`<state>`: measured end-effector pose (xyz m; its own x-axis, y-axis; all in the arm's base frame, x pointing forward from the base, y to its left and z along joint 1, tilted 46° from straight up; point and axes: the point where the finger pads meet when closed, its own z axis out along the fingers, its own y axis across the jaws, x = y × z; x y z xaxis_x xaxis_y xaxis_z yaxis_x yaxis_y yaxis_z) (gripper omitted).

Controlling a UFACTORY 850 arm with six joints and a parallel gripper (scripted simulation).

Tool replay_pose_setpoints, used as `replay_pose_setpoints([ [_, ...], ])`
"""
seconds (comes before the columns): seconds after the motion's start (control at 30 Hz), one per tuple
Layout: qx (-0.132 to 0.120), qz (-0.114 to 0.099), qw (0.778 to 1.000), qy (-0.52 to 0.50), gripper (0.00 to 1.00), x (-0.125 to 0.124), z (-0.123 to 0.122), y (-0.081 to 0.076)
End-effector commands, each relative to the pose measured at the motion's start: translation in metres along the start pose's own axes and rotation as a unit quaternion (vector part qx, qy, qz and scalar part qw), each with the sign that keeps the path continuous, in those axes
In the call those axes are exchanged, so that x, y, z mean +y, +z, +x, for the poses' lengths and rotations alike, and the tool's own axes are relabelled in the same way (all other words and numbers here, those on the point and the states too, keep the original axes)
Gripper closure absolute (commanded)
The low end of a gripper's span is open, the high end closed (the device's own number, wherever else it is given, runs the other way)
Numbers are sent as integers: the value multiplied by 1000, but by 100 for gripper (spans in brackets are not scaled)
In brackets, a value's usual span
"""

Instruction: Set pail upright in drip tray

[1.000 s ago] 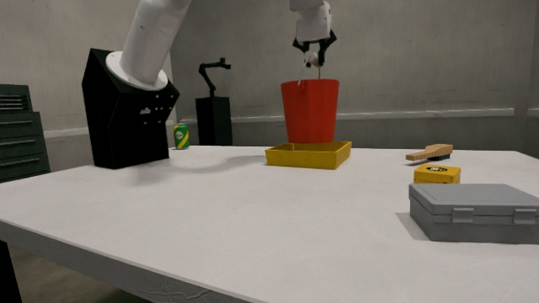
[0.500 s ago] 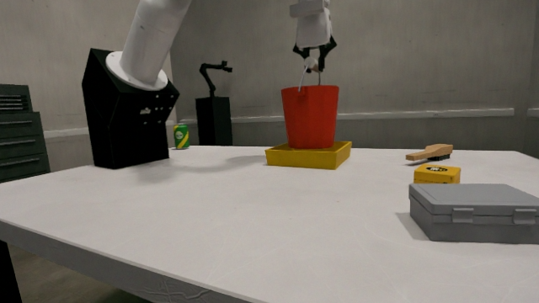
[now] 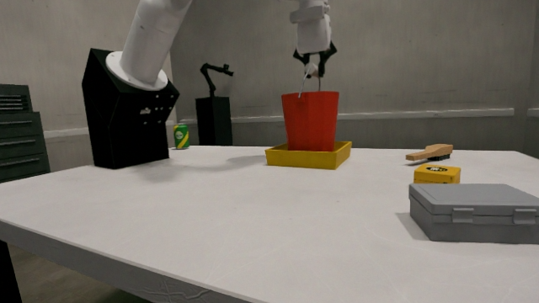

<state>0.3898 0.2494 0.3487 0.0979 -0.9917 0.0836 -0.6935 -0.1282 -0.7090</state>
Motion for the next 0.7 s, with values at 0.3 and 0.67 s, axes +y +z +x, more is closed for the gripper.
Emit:
replay_pose_setpoints([
  [0.3, 0, 1, 1000, 0, 100, 0, -1, 11],
  [0.67, 0, 1, 1000, 0, 100, 0, -1, 19],
])
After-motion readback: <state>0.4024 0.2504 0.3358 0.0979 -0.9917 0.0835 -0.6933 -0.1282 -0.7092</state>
